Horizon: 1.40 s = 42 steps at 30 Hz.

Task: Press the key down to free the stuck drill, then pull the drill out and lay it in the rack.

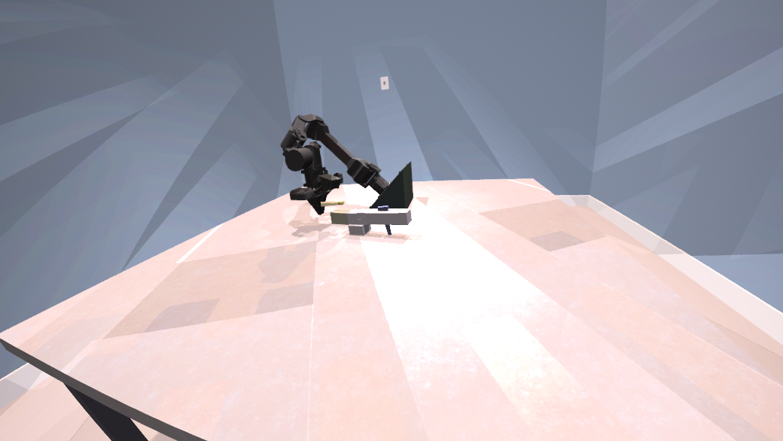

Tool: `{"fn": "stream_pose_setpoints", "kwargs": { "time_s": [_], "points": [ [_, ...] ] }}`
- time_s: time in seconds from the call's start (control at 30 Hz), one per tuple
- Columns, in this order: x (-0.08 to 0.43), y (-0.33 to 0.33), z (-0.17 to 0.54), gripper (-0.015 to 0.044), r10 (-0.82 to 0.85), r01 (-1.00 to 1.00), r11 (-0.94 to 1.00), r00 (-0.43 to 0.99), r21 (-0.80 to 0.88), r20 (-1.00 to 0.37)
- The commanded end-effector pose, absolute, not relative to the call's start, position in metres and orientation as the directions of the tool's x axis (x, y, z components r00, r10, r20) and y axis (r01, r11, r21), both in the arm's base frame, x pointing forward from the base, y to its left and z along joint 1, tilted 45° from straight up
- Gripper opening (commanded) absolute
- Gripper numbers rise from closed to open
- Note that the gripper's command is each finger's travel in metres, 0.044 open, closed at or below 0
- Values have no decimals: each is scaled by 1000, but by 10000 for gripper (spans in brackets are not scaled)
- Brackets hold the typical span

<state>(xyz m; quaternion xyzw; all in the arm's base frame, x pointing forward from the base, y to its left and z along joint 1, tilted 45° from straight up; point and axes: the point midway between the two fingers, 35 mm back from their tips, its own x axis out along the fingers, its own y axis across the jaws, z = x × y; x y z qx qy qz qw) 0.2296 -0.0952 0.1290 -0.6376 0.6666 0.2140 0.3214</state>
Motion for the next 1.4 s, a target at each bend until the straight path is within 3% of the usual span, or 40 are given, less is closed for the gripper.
{"fn": "stream_pose_setpoints", "kwargs": {
  "time_s": [0.0, 0.43, 1.37],
  "points": [
    [232, -94, 131, 0, -712, -987, 96, 24, -131, -702],
    [233, -92, 134, 0, -712, -987, 96, 24, -131, -702],
    [184, -94, 135, 0, -712, -987, 96, 22, -128, -702]
  ]
}}
